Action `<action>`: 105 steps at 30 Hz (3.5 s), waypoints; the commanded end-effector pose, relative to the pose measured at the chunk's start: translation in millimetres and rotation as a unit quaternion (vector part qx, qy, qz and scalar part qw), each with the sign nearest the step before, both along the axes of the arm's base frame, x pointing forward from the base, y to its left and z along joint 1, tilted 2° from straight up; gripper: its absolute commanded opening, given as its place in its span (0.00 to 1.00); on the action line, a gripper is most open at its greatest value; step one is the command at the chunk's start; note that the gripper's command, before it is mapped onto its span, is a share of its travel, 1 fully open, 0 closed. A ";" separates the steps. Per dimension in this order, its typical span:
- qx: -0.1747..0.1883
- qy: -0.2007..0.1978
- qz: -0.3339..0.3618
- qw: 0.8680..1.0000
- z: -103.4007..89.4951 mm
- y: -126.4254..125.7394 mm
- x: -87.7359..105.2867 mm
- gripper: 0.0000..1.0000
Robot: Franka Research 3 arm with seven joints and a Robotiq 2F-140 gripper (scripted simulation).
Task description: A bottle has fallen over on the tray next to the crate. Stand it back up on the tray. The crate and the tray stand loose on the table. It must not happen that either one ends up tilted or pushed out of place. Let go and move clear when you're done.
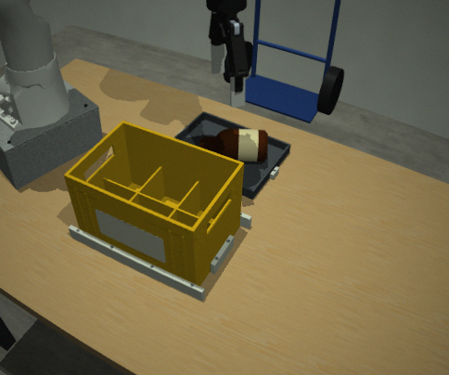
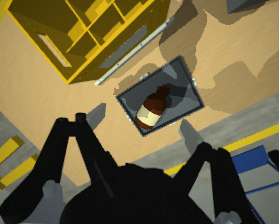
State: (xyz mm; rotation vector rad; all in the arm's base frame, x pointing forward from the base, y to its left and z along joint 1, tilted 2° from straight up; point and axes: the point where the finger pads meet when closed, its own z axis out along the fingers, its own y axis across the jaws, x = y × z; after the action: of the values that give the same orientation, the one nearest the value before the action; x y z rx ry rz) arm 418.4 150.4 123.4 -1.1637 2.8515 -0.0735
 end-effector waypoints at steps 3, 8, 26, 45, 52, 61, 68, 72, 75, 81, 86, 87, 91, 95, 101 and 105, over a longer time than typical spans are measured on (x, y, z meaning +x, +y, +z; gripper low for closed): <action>0.018 0.017 -0.103 0.994 -4.8 8.1 -23.7 1.00; 0.024 0.024 -0.125 0.992 -7.0 10.9 -33.0 1.00; 0.031 0.033 -0.150 0.988 -9.5 14.2 -43.8 1.00; 0.031 0.033 -0.150 0.988 -9.5 14.2 -43.8 0.00; 0.031 0.033 -0.150 0.988 -9.5 14.2 -43.8 0.00; 0.031 0.033 -0.150 0.988 -9.5 14.2 -43.8 0.00; 0.031 0.033 -0.150 0.988 -9.5 14.2 -43.8 0.00; 0.031 0.033 -0.150 0.988 -9.5 14.2 -43.8 0.00; 0.031 0.033 -0.150 0.988 -9.5 14.2 -43.8 0.00; 0.031 0.033 -0.150 0.988 -9.5 14.2 -43.8 0.00; 0.031 0.033 -0.150 0.988 -9.5 14.2 -43.8 0.38; 0.031 0.033 -0.150 0.988 -9.5 14.2 -43.8 0.38; 0.031 0.033 -0.150 0.988 -9.5 14.2 -43.8 0.38; 0.031 0.033 -0.150 0.988 -9.5 14.2 -43.8 0.38; 0.031 0.033 -0.150 0.988 -9.5 14.2 -43.8 0.38; 0.031 0.033 -0.150 0.988 -9.5 14.2 -43.8 0.38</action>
State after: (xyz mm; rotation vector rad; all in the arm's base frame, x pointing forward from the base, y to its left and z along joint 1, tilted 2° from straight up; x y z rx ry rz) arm 375.4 164.8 113.6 -0.7405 3.0364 0.0375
